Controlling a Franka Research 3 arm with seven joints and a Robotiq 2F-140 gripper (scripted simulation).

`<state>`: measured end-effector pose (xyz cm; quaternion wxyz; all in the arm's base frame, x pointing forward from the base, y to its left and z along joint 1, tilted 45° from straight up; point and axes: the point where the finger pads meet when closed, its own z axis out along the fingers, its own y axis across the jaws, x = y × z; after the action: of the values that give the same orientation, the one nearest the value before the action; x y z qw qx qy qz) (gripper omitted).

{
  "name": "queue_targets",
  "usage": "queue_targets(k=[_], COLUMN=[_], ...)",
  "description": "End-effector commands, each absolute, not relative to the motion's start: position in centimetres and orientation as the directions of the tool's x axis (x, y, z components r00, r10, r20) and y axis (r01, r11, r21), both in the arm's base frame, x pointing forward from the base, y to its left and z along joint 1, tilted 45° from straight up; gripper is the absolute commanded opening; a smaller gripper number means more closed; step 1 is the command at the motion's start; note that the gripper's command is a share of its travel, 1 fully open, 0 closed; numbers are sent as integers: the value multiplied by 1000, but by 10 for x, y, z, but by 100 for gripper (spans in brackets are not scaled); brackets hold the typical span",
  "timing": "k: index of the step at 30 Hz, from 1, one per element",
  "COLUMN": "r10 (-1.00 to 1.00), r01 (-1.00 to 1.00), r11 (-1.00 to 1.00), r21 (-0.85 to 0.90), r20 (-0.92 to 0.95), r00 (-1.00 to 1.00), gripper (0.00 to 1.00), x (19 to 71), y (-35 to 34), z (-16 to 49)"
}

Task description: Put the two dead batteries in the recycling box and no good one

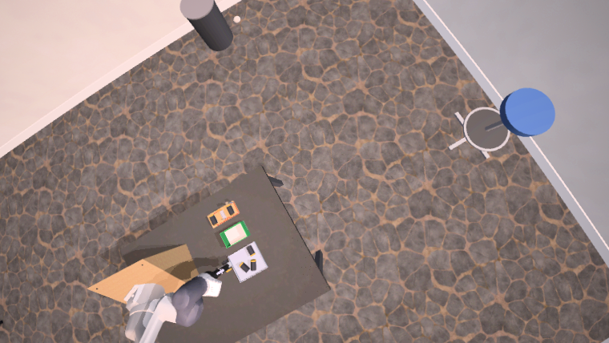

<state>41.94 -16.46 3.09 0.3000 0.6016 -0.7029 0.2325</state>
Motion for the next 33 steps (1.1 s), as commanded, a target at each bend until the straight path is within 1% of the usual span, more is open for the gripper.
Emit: queue_targets(k=[1,5,11,33], r10=[-707,-707,-707,-707], r01=[-987,-987,-987,-987], r11=[158,158,158,158], r21=[42,42,42,42], r20=[702,702,702,702], r00=[-84,-84,-84,-84], gripper=[16,16,16,16], x=[419,419,410,410], y=[-164,-169,-213,-213], z=[32,27,-18,-18])
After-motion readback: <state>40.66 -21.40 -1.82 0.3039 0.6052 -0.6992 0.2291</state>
